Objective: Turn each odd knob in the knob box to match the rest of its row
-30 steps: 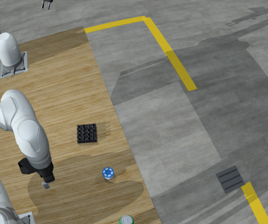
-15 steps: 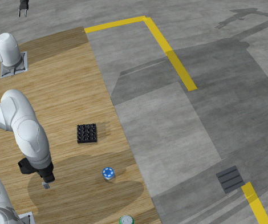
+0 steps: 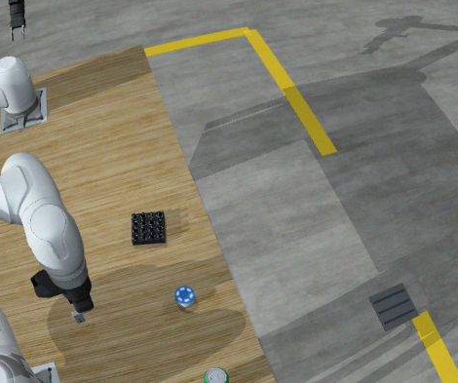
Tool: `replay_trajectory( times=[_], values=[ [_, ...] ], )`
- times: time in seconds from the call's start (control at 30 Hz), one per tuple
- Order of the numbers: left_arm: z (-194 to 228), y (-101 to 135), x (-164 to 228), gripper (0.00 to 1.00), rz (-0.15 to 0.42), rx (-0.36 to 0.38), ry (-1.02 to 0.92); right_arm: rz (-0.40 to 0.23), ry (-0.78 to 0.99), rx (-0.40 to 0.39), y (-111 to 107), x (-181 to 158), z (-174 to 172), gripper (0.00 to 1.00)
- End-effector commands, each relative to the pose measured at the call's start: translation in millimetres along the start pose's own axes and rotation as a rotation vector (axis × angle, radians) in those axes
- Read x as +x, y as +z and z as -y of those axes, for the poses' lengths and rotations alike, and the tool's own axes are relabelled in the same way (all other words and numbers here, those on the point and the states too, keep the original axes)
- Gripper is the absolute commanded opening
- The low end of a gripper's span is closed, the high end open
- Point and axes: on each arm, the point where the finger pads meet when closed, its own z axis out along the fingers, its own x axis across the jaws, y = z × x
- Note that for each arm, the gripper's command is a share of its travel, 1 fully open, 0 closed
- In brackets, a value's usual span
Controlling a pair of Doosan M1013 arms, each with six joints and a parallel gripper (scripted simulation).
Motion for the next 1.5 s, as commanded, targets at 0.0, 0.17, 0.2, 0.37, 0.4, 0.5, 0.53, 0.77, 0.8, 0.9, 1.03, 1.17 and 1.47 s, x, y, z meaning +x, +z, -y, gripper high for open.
replay_trajectory(
  times=[0.0, 0.17, 0.2, 0.37, 0.4, 0.5, 0.53, 0.77, 0.8, 0.9, 1.03, 1.17, 1.47],
  values=[
    [11.3, 7.6, 14.4, 1.00, 0.032, 0.025, -0.025, -0.001, 0.000, -0.001, -0.4, 0.1, -0.2, 1.00],
    [24.2, 16.8, 27.7, 1.00, 0.069, 0.053, -0.051, -0.001, 0.000, -0.001, -0.4, 0.1, -0.2, 1.00],
    [26.3, 18.3, 29.7, 1.00, 0.075, 0.058, -0.055, -0.001, 0.000, -0.001, -0.4, 0.1, -0.2, 1.00],
    [31.9, 22.2, 34.9, 1.00, 0.091, 0.070, -0.066, -0.001, 0.000, -0.001, -0.4, 0.1, -0.2, 1.00],
    [33.5, 23.3, 36.3, 1.00, 0.096, 0.073, -0.069, -0.001, 0.000, -0.001, -0.4, 0.1, -0.2, 1.00],
    [37.5, 26.0, 39.7, 1.00, 0.107, 0.081, -0.076, -0.001, 0.000, -0.001, -0.4, 0.1, -0.2, 1.00],
    [38.6, 26.7, 40.6, 1.00, 0.110, 0.083, -0.078, -0.001, 0.000, -0.001, -0.4, 0.1, -0.2, 1.00],
    [43.1, 29.8, 44.2, 1.00, 0.123, 0.092, -0.087, -0.001, 0.000, -0.001, -0.4, 0.1, -0.2, 1.00],
    [43.4, 30.0, 44.5, 1.00, 0.124, 0.093, -0.087, -0.001, 0.000, -0.001, -0.4, 0.1, -0.2, 1.00],
    [43.7, 30.2, 44.7, 1.00, 0.125, 0.094, -0.088, -0.001, 0.000, -0.001, -0.4, 0.1, -0.2, 1.00],
    [43.9, 30.3, 44.9, 1.00, 0.125, 0.094, -0.088, -0.001, 0.000, -0.001, -0.4, 0.1, -0.2, 1.00],
    [44.0, 30.4, 44.9, 1.00, 0.125, 0.094, -0.088, -0.001, 0.002, -0.001, -0.7, 0.5, -0.8, 1.00],
    [44.0, 30.4, 44.9, 1.00, 0.125, 0.094, -0.088, 0.005, 0.178, -0.006, 5.4, 20.9, -32.0, 1.00]
  ],
)
